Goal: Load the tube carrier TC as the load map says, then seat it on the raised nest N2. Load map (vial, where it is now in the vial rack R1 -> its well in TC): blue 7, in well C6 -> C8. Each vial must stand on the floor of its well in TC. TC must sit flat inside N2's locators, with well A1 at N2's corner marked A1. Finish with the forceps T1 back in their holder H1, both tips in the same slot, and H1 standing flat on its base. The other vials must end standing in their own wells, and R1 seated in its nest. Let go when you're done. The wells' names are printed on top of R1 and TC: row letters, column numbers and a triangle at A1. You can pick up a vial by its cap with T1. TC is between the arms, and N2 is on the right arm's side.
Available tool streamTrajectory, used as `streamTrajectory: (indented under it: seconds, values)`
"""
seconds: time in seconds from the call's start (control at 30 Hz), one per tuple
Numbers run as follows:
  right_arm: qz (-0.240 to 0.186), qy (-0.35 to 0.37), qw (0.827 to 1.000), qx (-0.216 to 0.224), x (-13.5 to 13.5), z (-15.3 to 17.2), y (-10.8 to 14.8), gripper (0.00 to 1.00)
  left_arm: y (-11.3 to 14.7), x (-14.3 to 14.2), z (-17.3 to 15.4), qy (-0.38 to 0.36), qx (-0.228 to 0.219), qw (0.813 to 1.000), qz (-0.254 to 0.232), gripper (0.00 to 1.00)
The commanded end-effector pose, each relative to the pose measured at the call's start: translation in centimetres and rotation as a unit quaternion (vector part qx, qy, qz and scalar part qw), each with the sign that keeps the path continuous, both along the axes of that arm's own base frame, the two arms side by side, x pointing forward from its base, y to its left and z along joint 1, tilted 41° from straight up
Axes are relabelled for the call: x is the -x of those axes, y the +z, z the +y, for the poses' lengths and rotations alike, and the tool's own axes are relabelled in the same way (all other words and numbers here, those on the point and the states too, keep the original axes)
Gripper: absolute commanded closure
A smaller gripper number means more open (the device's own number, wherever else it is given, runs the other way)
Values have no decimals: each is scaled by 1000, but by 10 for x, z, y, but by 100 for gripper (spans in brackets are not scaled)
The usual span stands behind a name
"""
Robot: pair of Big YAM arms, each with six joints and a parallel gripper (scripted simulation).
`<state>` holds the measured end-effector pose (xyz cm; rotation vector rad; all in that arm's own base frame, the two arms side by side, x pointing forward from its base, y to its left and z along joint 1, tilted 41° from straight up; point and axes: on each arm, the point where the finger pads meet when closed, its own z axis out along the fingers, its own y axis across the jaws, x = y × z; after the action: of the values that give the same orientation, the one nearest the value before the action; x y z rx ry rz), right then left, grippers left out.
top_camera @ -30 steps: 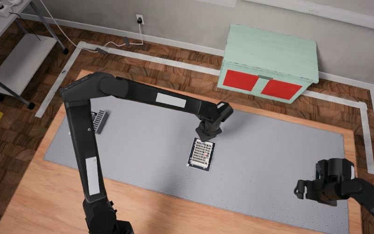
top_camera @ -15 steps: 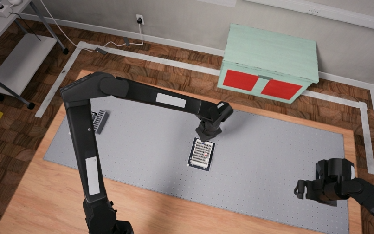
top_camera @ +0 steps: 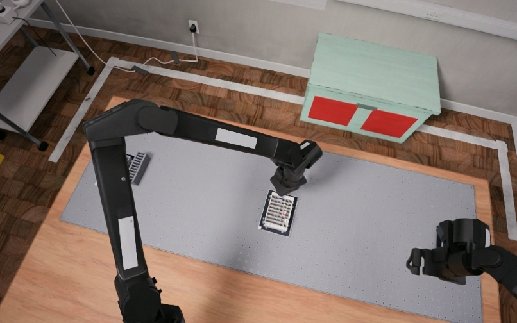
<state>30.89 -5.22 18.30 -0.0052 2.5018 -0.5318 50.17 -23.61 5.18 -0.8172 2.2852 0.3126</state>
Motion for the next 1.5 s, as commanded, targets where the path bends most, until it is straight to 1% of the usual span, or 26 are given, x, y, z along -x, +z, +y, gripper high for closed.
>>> streamTrajectory:
  seconds: [0.0, 0.33, 1.47]
  values:
    - [-13, -1, 1000, -2, -5, 1, 10, 0, 0, -14, 5, 8, -1, 1000, -2, 91]
    - [-13, -1, 1000, -2, -5, 1, 10, 0, 0, -14, 5, 8, -1, 1000, -2, 89]
    - [-13, -1, 1000, -2, -5, 1, 10, 0, 0, -14, 5, 8, -1, 1000, -2, 89]
